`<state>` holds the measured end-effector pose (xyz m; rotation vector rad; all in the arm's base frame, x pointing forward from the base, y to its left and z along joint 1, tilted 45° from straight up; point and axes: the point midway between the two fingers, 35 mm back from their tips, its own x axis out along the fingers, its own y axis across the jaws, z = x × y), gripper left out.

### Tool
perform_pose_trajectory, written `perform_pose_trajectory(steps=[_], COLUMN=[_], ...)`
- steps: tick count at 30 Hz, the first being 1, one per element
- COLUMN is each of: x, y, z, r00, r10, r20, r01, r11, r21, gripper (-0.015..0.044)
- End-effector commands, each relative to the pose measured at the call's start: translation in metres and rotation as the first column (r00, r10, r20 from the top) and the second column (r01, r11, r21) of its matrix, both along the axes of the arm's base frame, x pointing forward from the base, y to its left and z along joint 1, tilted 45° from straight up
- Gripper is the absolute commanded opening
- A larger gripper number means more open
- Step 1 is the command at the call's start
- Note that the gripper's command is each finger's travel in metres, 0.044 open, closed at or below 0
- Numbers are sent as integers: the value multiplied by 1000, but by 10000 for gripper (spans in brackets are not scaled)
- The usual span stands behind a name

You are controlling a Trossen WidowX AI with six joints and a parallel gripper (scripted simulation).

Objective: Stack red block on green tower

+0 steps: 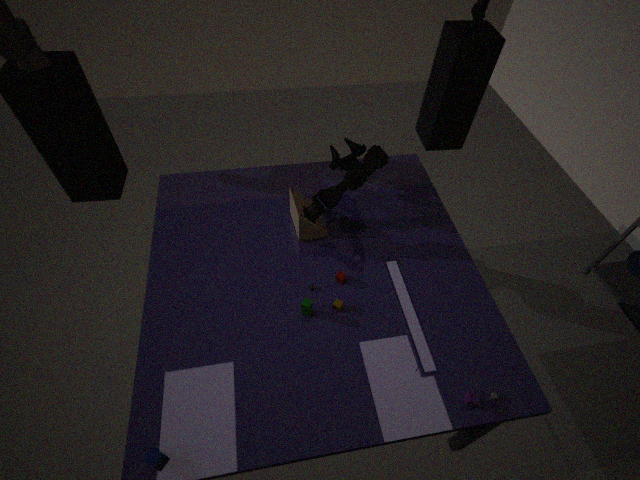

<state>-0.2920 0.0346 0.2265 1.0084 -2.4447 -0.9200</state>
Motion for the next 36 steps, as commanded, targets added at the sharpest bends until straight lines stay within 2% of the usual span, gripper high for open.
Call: perform_pose_trajectory(steps=[1, 4, 9, 17, 27, 36], x=[0, -2, -6, 4, 49, 119], y=[1, 12, 56, 134, 225, 293], z=[0, 5, 20, 48, 81, 109], r00=[1000, 998, 965, 819, 524, 226], r10=[-3, -53, -234, -511, -742, -820], r20=[-2, -27, -118, -262, -418, -526], r01=[3, 53, 241, 554, 850, 953], r11=[1000, 999, 969, 824, 481, 74], r21=[1, 12, 53, 123, 213, 293], gripper=[426, 440, 440, 440, 440, 440])
